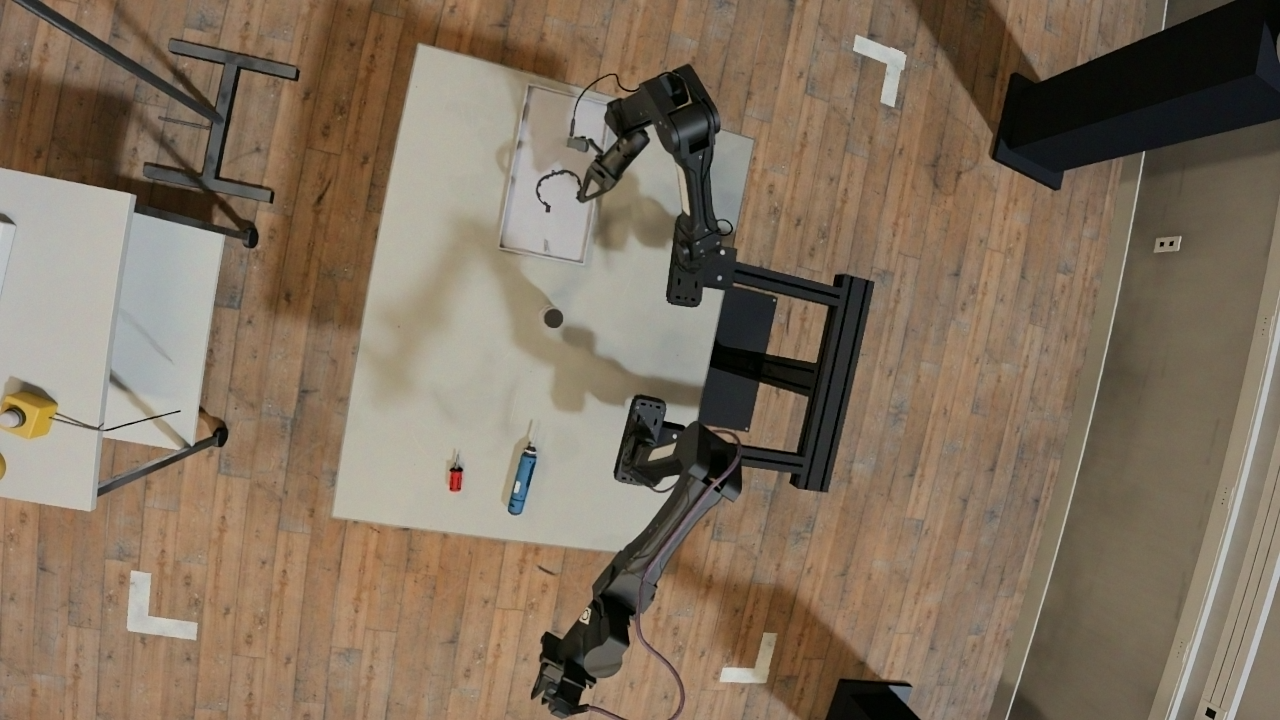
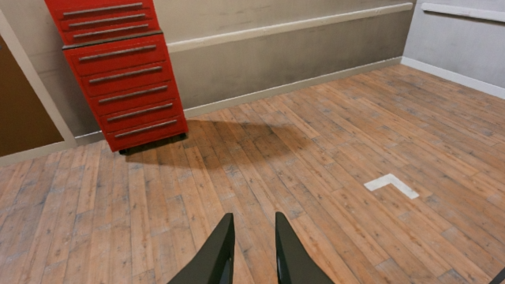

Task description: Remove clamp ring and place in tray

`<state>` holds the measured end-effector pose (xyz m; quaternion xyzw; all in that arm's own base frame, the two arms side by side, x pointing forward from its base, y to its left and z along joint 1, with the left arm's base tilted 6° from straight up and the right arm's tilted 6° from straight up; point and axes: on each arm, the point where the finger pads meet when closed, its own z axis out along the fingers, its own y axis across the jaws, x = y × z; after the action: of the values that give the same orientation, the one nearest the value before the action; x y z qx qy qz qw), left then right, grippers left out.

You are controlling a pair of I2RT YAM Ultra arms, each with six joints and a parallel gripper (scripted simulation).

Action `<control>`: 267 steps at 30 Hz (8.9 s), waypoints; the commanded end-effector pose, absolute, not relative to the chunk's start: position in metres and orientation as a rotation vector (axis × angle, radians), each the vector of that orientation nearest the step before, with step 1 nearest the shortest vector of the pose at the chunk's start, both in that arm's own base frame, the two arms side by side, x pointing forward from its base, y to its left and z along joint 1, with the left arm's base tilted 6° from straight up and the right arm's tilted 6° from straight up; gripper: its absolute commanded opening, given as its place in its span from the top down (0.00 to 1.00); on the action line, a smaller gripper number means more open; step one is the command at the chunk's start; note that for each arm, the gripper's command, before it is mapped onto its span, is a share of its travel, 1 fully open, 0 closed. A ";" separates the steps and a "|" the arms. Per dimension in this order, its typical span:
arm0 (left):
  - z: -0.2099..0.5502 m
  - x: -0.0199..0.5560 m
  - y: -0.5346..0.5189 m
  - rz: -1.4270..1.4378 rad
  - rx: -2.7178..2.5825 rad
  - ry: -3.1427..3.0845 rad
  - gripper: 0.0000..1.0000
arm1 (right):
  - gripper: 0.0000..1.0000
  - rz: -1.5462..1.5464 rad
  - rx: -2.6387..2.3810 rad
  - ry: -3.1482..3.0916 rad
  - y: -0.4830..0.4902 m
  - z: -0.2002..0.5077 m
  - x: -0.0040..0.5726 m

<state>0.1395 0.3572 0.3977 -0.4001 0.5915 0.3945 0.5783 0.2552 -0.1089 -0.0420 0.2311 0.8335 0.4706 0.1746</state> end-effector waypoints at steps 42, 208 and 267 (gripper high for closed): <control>0.426 0.134 0.351 0.946 -0.918 1.320 0.80 | 0.94 1.290 0.593 2.339 -0.123 -0.080 0.271; 0.426 0.134 0.351 0.946 -0.918 1.320 0.80 | 0.94 1.298 0.598 2.353 -0.127 -0.159 0.276; 0.426 0.134 0.351 0.946 -0.918 1.320 0.80 | 0.94 1.331 0.618 2.354 -0.117 -0.160 0.269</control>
<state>0.1395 0.3572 0.3977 -0.4001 0.5915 0.3945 0.5783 0.2650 -0.1218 -0.1612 0.2269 0.8369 0.4656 0.1768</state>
